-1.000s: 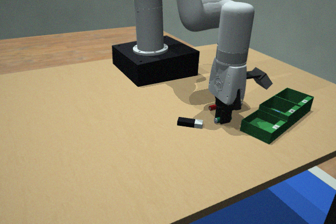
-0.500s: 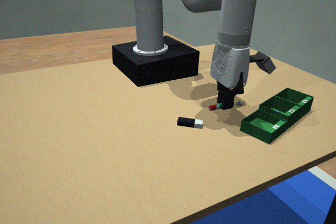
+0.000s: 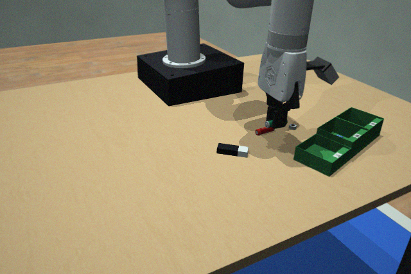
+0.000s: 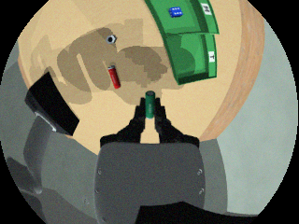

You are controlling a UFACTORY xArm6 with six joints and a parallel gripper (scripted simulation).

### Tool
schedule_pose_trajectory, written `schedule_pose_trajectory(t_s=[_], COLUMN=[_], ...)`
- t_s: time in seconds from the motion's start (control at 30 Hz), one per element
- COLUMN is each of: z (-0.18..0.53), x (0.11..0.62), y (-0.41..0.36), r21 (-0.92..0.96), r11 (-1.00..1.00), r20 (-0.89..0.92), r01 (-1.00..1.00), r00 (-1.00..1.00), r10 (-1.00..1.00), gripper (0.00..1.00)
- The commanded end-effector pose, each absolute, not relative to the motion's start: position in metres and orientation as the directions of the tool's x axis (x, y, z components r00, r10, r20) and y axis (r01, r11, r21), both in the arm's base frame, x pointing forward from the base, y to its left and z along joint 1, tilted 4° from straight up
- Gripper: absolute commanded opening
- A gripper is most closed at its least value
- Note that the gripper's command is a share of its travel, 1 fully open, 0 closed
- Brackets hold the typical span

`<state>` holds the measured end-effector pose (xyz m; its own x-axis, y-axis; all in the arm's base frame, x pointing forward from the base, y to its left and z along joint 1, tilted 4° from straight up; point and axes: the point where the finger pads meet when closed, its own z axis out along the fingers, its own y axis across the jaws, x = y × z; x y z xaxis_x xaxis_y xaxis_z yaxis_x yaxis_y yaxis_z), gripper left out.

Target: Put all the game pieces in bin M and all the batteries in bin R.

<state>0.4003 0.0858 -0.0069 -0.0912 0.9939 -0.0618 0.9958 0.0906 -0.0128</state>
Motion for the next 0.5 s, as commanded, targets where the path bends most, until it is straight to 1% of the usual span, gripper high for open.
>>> schedule_pose_trajectory(t_s=[0.0, 0.1, 0.47], z=[-0.001, 0.001, -0.003], x=[0.402, 0.402, 0.398], y=[0.086, 0.087, 0.147], r21=[-0.009, -0.009, -0.009], r11=[0.091, 0.091, 0.091], r20=[-0.061, -0.061, -0.061], r01=[0.996, 0.996, 0.996], r00=[-0.091, -0.091, -0.091], r10=[0.994, 0.994, 0.994], gripper=[0.00, 0.00, 0.00])
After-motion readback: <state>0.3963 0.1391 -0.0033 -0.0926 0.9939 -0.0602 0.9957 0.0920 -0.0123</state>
